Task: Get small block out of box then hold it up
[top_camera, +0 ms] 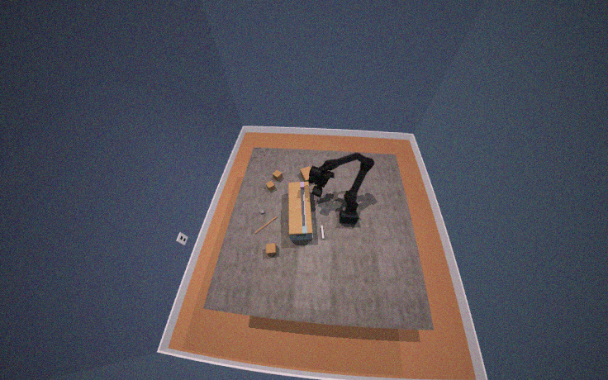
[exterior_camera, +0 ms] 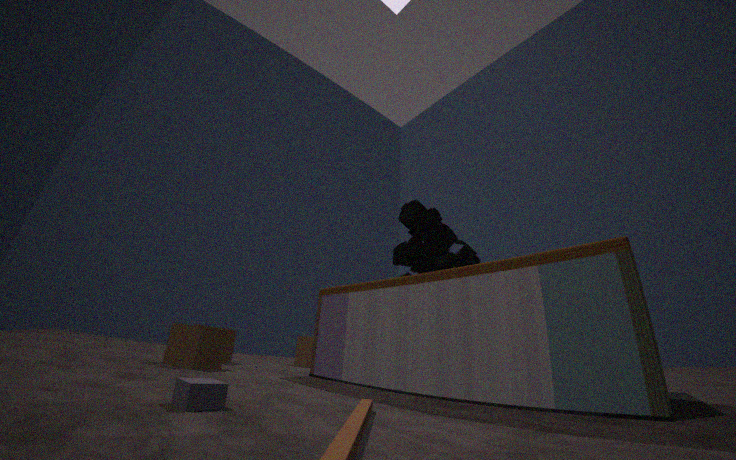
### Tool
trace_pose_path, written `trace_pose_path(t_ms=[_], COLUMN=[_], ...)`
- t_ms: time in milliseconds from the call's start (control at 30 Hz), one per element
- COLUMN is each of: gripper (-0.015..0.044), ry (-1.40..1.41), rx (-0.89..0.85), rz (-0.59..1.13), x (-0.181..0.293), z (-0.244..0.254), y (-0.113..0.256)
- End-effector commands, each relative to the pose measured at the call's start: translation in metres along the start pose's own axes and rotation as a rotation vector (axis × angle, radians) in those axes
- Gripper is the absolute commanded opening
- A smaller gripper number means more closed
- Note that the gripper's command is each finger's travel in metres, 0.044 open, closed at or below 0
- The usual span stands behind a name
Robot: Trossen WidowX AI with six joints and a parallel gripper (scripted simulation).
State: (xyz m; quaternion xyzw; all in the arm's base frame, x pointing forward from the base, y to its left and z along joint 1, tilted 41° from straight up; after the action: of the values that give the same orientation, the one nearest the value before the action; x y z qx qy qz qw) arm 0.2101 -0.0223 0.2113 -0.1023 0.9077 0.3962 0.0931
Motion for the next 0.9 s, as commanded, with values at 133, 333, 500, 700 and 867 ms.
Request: trace_pose_path(t_ms=[133, 333, 500, 700, 867], gripper=[0.0, 0.0, 0.0, 0.0, 0.0], ry=[0.344, 0.601, 0.815, 1.072, 1.286], rx=[0.026, 0.044, 0.06, 0.08, 0.097], rz=[0.001, 0.007, 0.014, 0.026, 0.039], x=[-0.001, 0.0, 0.0, 0.001, 0.001], z=[0.005, 0.008, 0.01, 0.013, 0.016], y=[0.007, 0.012, 0.016, 0.021, 0.025])
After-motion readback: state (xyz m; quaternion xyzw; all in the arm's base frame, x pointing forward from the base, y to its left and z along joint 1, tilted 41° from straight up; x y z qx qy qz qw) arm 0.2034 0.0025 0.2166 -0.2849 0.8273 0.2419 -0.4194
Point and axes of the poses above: the point midway between the two fingers, 35 mm back from their tips, its own y axis back along the fingers, its own z axis across the jaws, x = y × z, the point moved 8 cm from there along y, back along the fingers, and after that the axes turned 13 degrees about y, right-handed, at the moved point
